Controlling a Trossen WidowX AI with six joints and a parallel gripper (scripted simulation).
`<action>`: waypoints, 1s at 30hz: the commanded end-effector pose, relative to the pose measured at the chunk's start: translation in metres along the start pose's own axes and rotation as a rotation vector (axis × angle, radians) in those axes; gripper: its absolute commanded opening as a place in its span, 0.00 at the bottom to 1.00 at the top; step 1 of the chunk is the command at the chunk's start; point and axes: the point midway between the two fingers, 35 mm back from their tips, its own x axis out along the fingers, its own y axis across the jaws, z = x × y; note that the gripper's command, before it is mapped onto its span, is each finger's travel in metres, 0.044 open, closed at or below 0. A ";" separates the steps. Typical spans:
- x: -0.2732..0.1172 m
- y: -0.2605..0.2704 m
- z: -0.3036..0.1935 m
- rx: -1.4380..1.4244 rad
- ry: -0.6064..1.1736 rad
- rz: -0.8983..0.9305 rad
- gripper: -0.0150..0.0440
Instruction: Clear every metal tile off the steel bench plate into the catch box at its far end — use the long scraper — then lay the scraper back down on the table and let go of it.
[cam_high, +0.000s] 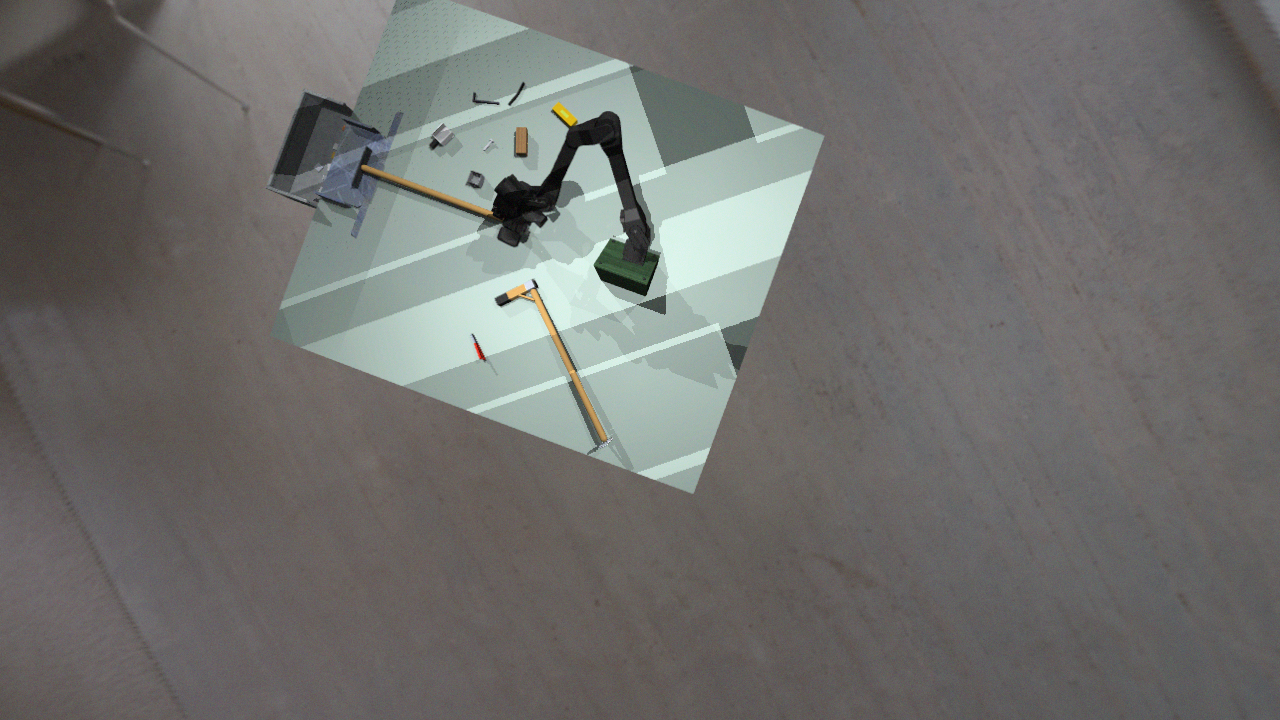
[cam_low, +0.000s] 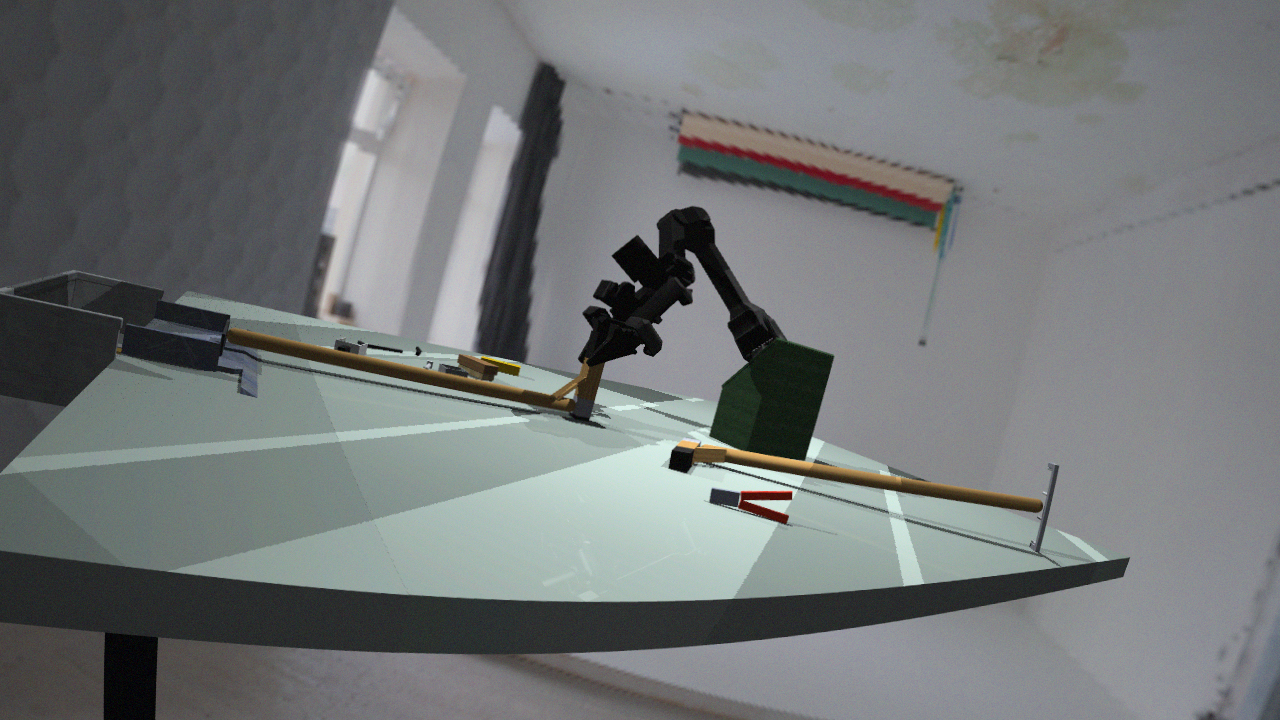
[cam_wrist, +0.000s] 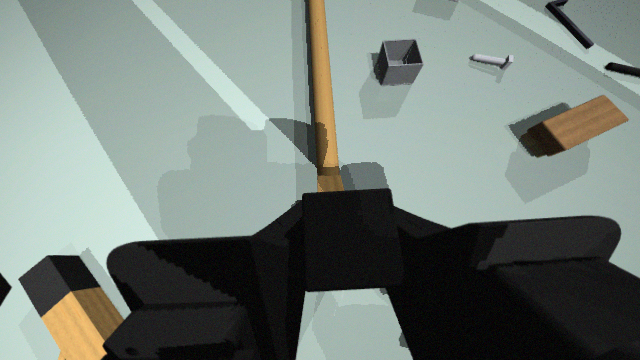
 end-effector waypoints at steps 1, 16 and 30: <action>0.002 0.000 0.007 0.002 -0.010 0.001 0.25; 0.014 0.000 0.025 0.003 -0.011 0.001 0.25; 0.026 0.001 0.043 0.004 -0.012 0.001 0.25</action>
